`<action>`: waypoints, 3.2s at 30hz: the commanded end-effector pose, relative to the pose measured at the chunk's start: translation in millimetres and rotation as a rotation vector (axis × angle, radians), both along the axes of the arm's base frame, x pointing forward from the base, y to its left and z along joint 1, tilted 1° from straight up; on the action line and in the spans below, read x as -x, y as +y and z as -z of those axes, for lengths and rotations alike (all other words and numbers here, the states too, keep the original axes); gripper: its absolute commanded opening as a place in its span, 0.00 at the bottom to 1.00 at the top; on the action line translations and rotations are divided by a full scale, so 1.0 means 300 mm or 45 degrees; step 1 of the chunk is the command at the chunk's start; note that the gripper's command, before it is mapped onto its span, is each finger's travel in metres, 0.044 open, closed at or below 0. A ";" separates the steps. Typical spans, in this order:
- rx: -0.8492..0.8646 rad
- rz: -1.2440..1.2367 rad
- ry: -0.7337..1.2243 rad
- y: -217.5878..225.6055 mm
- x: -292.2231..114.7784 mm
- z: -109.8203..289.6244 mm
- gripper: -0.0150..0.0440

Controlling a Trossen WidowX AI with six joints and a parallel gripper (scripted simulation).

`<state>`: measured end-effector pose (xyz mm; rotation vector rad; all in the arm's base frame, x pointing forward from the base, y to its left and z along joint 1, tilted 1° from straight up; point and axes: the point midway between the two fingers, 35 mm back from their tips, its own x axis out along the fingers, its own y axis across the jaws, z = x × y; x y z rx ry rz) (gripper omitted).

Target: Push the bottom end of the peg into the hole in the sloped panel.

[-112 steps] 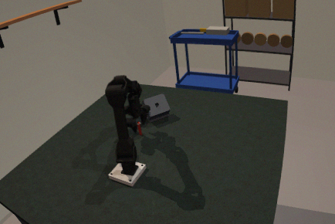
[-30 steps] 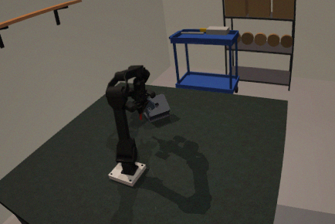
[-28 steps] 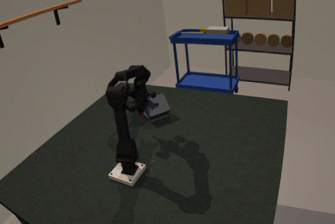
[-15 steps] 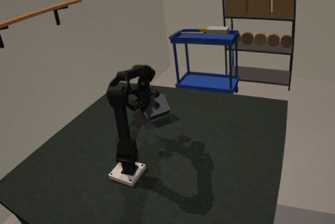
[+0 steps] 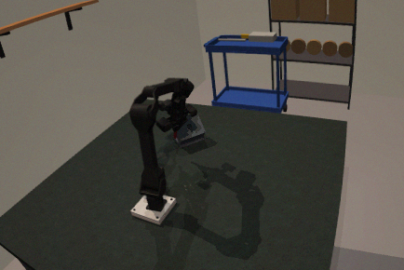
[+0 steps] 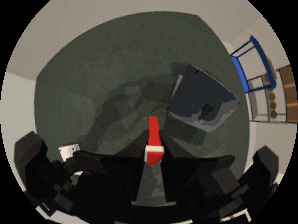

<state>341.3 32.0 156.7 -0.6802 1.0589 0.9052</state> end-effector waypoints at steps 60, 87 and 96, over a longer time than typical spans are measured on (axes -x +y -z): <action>-0.377 0.330 -0.273 -0.233 -0.125 -0.125 0.25; -0.422 0.364 -0.315 -0.187 -0.229 -0.026 0.25; -0.424 0.365 -0.317 -0.179 -0.241 -0.012 0.25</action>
